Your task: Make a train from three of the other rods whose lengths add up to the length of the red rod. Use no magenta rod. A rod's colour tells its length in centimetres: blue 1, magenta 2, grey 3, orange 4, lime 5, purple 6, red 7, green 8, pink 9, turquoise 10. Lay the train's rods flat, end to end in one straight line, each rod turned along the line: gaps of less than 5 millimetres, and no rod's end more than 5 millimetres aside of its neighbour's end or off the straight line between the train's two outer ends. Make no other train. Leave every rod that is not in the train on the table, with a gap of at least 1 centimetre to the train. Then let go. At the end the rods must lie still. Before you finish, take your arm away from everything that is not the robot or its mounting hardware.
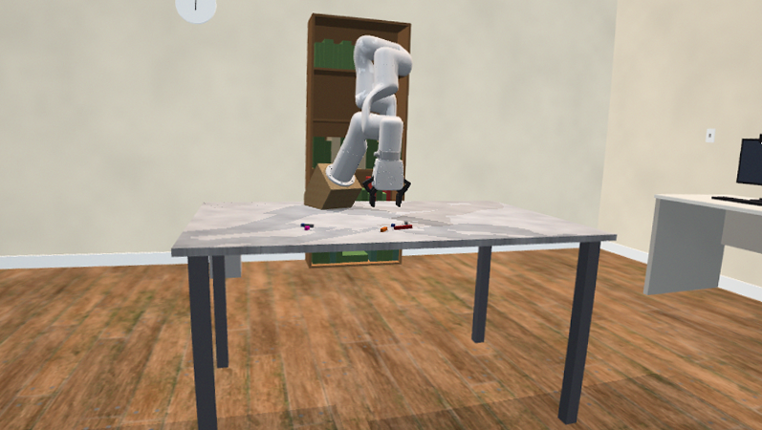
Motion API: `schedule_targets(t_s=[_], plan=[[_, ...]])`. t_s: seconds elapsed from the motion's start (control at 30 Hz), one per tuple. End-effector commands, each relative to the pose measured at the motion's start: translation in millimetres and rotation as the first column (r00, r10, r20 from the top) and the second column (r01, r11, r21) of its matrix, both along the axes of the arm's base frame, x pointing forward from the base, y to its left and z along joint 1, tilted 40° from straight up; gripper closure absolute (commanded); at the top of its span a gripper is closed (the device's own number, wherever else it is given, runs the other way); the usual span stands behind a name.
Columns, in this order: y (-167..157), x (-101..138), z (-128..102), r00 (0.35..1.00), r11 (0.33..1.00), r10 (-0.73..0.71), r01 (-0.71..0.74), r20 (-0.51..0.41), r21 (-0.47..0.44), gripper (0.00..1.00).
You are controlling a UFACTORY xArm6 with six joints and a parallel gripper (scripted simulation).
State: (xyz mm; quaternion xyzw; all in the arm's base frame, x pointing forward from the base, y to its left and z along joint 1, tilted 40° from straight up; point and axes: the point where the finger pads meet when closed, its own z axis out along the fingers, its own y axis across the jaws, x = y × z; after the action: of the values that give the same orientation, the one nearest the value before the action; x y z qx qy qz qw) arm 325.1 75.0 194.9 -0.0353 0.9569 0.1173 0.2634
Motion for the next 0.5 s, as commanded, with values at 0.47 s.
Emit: schedule_targets(t_s=[0.47], plan=[[73, -24, 19, 0.966, 0.953, -0.257, 0.25, 0.022, 0.169, 0.0]])
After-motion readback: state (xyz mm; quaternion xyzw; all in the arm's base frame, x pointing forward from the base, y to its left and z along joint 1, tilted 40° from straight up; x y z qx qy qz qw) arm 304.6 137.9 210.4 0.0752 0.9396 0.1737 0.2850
